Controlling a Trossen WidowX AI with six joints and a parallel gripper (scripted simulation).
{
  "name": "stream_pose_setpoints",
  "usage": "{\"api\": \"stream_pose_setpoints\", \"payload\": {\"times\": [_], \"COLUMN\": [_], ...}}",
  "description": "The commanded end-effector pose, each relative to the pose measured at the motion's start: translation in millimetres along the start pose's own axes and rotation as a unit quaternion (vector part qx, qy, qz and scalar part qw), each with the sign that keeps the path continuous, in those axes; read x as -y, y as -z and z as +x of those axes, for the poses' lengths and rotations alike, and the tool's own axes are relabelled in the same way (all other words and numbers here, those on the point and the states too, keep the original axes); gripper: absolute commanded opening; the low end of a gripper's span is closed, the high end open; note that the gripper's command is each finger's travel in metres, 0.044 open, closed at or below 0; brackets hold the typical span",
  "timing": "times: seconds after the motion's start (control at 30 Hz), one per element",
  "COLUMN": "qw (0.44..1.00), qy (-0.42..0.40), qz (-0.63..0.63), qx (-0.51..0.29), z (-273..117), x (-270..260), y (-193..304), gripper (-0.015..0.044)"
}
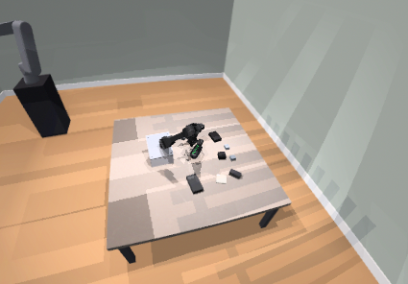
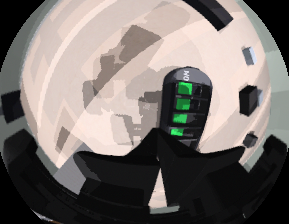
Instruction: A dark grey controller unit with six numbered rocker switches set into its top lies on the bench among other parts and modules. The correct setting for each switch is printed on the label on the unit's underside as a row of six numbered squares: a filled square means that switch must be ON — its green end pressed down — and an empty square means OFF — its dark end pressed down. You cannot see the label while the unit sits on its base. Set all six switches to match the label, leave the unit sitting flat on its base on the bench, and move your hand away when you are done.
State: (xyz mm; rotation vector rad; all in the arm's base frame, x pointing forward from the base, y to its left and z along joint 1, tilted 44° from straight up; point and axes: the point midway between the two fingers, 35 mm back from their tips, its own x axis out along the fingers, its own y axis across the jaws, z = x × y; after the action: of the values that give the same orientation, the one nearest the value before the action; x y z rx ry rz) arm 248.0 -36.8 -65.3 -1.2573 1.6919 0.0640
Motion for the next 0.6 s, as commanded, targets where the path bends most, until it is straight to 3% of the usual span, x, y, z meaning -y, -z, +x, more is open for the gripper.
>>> {"api": "stream_pose_setpoints", "payload": {"times": [0.0, 0.17, 0.43, 0.57], "qw": [1.000, 1.000, 1.000, 1.000], "qy": [0.000, -0.001, -0.001, -0.001], "qz": [0.000, 0.000, 0.000, 0.000], "qx": [0.000, 0.001, 0.001, 0.001], "z": [0.0, -47.6, -50.3, -50.3], "x": [0.0, -0.3, -0.2, -0.2], "y": [0.1, 0.1, -0.1, -0.1], "gripper": [0.0000, 0.0131, 0.0341, 0.0236]}}
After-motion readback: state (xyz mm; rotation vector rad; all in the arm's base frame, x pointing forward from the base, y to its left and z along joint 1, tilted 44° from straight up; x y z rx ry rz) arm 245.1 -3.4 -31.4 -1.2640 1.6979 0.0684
